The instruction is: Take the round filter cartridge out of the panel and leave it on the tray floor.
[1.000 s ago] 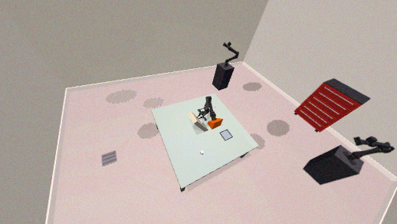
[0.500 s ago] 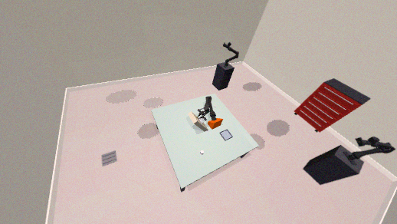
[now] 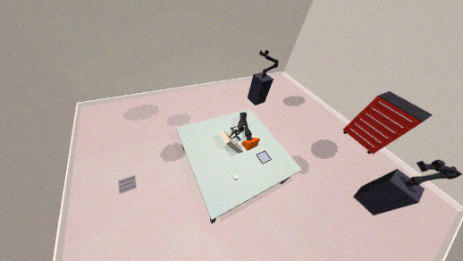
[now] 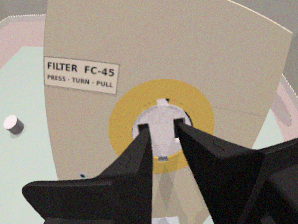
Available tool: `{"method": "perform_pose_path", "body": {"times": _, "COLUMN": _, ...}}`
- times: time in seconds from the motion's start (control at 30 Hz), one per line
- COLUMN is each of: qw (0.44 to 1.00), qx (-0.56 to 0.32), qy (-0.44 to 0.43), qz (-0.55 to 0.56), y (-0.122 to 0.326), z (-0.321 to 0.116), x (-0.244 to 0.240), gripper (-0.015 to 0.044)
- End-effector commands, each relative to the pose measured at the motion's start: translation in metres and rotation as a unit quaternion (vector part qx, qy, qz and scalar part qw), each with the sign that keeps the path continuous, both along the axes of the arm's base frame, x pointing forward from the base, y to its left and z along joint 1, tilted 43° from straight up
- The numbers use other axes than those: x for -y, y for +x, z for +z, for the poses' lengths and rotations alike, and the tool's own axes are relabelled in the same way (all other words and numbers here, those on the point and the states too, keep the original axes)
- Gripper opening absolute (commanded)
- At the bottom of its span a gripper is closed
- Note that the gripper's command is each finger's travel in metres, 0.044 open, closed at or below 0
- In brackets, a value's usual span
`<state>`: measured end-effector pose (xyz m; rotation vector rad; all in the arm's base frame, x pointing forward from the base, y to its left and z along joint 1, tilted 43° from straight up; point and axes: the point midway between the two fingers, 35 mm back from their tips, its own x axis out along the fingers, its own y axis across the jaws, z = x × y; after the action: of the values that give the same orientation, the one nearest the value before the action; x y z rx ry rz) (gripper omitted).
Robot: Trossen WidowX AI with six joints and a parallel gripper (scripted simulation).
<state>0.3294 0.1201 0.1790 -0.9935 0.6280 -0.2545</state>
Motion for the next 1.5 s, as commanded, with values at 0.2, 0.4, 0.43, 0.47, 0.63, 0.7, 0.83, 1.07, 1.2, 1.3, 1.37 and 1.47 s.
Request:
{"method": "perform_pose_path", "body": {"times": 0.2, "qw": 1.0, "qx": -0.003, "qy": -0.001, "qz": 0.0, "y": 0.0002, "z": -0.0015, "x": 0.0008, "gripper": 0.0101}}
{"method": "perform_pose_path", "body": {"times": 0.4, "qw": 1.0, "qx": -0.003, "qy": -0.001, "qz": 0.0, "y": 0.0002, "z": -0.0015, "x": 0.0008, "gripper": 0.0101}}
{"method": "perform_pose_path", "body": {"times": 0.43, "qw": 1.0, "qx": -0.003, "qy": -0.001, "qz": 0.0, "y": 0.0002, "z": -0.0015, "x": 0.0008, "gripper": 0.0101}}
{"method": "perform_pose_path", "body": {"times": 0.47, "qw": 1.0, "qx": -0.003, "qy": -0.001, "qz": 0.0, "y": 0.0002, "z": -0.0015, "x": 0.0008, "gripper": 0.0101}}
{"method": "perform_pose_path", "body": {"times": 0.63, "qw": 1.0, "qx": -0.003, "qy": -0.001, "qz": 0.0, "y": 0.0002, "z": -0.0015, "x": 0.0008, "gripper": 0.0101}}
{"method": "perform_pose_path", "body": {"times": 0.7, "qw": 1.0, "qx": -0.003, "qy": -0.001, "qz": 0.0, "y": 0.0002, "z": -0.0015, "x": 0.0008, "gripper": 0.0101}}
{"method": "perform_pose_path", "body": {"times": 0.83, "qw": 1.0, "qx": -0.003, "qy": -0.001, "qz": 0.0, "y": 0.0002, "z": -0.0015, "x": 0.0008, "gripper": 0.0101}}
{"method": "perform_pose_path", "body": {"times": 1.07, "qw": 1.0, "qx": -0.003, "qy": -0.001, "qz": 0.0, "y": 0.0002, "z": -0.0015, "x": 0.0008, "gripper": 0.0101}}
{"method": "perform_pose_path", "body": {"times": 1.2, "qw": 1.0, "qx": -0.001, "qy": -0.001, "qz": 0.0, "y": 0.0026, "z": -0.0019, "x": 0.0019, "gripper": 0.0101}}
{"method": "perform_pose_path", "body": {"times": 1.3, "qw": 1.0, "qx": -0.002, "qy": -0.001, "qz": 0.0, "y": 0.0052, "z": -0.0038, "x": 0.0038, "gripper": 0.0101}}
{"method": "perform_pose_path", "body": {"times": 1.37, "qw": 1.0, "qx": -0.002, "qy": -0.001, "qz": 0.0, "y": 0.0054, "z": -0.0039, "x": 0.0039, "gripper": 0.0101}}
{"method": "perform_pose_path", "body": {"times": 1.47, "qw": 1.0, "qx": -0.002, "qy": -0.001, "qz": 0.0, "y": 0.0054, "z": -0.0039, "x": 0.0039, "gripper": 0.0101}}
